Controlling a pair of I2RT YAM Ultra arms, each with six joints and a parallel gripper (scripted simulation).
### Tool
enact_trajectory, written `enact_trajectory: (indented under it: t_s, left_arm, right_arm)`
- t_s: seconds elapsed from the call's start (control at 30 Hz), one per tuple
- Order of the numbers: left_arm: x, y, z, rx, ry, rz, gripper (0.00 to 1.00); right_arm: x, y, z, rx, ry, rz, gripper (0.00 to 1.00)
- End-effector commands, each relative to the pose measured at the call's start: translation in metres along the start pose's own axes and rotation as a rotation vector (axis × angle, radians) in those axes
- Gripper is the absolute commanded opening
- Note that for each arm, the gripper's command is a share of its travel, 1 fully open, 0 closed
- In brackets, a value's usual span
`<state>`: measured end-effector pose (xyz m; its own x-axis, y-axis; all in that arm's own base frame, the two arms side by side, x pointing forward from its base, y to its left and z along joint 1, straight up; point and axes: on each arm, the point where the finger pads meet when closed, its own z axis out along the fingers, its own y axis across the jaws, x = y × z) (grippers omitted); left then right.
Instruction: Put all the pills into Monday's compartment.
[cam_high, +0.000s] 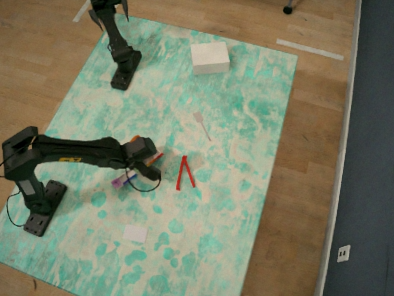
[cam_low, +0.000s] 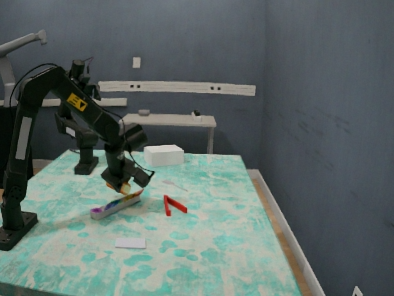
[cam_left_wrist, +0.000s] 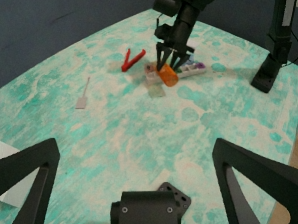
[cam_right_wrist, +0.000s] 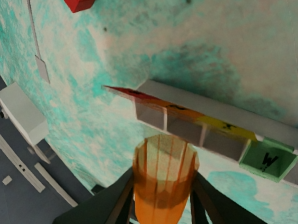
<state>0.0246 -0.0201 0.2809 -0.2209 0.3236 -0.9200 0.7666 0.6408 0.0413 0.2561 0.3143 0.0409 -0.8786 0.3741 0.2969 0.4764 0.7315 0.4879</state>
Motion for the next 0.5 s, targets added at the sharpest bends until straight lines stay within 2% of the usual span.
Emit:
enact_trajectory:
  t_s: [0.0, 0.27, 0.37, 0.47]
  left_arm:
    - [-0.0061, 0.0001, 0.0018, -0.002, 0.002, 0.005, 1.00]
    - [-0.0061, 0.0001, 0.0018, -0.002, 0.002, 0.005, 1.00]
    - [-0.0061, 0.0001, 0.0018, -0.002, 0.002, 0.005, 1.00]
    - [-0.0061, 0.0001, 0.0018, -0.002, 0.002, 0.005, 1.00]
  right_arm:
    - [0.0033, 0.0201, -0.0082, -0.046, 0.008, -0.037, 0.36]
    - [0.0032, 0.0204, -0.0082, -0.047, 0.008, -0.038, 0.36]
    - [0.0009, 0.0174, -0.0089, -0.042, 0.064, 0.002, 0.36]
    - [-0.0008, 0.0182, -0.0097, -0.045, 0.070, 0.008, 0.36]
